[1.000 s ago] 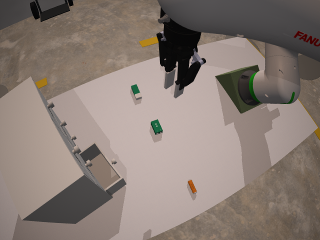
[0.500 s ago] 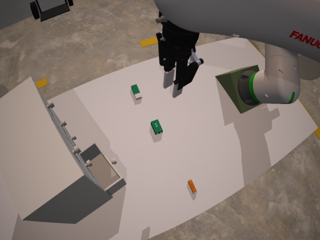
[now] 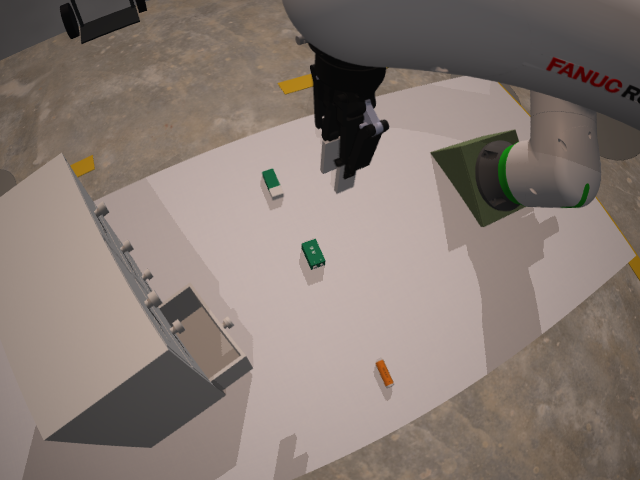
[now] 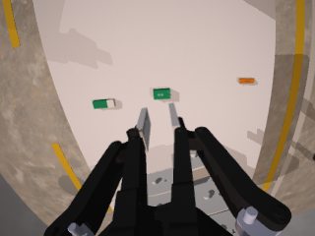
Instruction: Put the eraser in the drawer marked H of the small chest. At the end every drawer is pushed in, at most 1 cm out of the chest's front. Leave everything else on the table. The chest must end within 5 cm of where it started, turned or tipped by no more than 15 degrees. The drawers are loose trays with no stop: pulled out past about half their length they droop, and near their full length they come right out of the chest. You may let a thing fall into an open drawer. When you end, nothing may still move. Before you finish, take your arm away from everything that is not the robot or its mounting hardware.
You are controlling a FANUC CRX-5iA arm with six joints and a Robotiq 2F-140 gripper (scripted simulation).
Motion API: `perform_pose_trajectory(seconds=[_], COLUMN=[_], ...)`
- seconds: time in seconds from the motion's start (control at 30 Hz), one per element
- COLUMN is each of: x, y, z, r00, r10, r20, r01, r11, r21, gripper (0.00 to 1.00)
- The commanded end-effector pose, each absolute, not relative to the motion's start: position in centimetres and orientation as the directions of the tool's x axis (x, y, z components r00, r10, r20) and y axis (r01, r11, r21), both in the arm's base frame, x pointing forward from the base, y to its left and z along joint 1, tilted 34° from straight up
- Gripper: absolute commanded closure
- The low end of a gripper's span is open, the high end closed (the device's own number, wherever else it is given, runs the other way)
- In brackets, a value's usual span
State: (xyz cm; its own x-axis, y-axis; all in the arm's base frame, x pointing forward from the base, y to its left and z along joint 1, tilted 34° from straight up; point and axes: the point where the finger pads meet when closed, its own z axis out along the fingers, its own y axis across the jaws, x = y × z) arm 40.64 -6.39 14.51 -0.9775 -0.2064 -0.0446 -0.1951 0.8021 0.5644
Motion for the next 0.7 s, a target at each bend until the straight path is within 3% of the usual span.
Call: perform_pose_trajectory(seconds=[0.0, 0.67], x=[40.9, 42.2], y=[-6.6, -8.1], z=[13.6, 7.7], r00=[-0.989, -0.935], r10=[-0.145, 0.244], r20=[-0.002, 0.257], r01=[-0.121, 0.345], r11=[0.816, 0.792], r21=[0.566, 0.504], gripper=[0.80, 0.80])
